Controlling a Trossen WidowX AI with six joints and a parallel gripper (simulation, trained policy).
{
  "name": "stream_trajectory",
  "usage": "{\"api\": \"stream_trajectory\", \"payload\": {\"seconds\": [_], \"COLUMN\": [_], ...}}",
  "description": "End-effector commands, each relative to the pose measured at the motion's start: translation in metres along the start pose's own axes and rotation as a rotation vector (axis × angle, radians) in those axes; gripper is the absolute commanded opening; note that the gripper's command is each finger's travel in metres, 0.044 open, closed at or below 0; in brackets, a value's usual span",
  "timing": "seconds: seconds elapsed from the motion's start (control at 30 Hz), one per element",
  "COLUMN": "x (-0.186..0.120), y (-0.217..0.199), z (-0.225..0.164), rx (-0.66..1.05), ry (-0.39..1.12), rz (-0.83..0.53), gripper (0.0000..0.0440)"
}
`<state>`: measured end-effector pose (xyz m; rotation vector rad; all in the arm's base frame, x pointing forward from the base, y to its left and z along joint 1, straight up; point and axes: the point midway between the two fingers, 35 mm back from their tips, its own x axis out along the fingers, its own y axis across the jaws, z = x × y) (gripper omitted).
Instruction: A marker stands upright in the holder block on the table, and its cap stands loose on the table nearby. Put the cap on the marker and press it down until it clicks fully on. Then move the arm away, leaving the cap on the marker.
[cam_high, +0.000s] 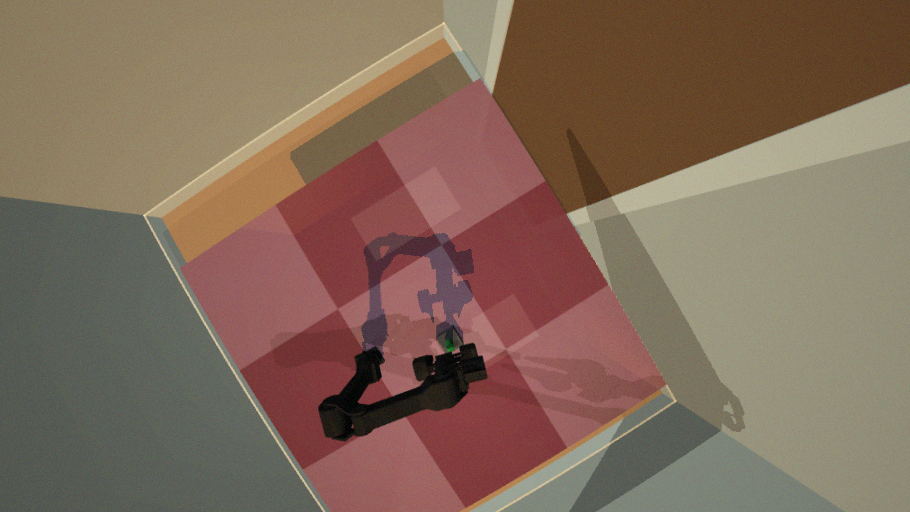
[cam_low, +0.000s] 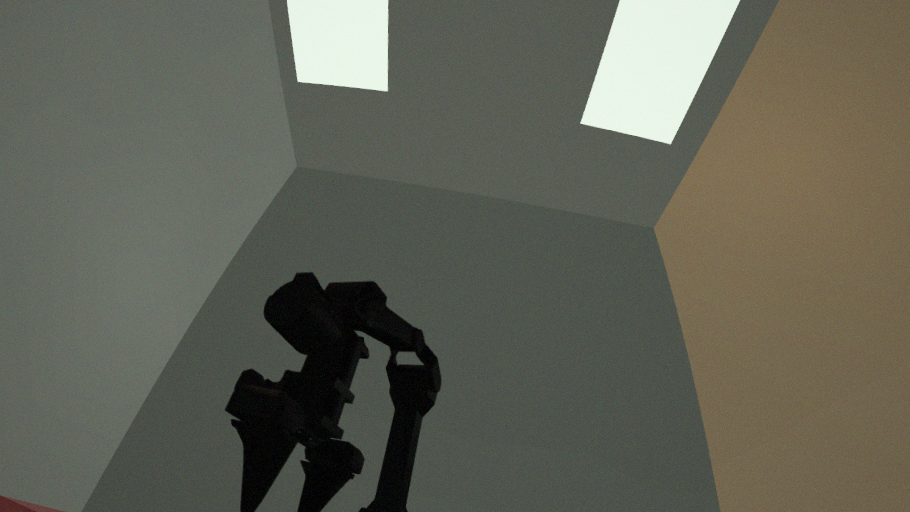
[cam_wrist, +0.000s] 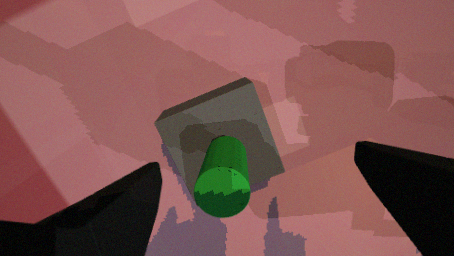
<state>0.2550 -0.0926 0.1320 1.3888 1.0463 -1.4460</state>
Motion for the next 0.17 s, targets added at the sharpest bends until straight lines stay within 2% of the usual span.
{"api": "stream_trajectory", "payload": {"seconds": [0.0,0.13], "x": [-0.008,-0.0143], "y": [0.0009,-0.0016], "z": [0.002,0.0036], "rx": [0.005,0.001], "ry": [-0.006,-0.008], "rz": [0.019,0.029], "gripper": [0.0438,0.0407]}}
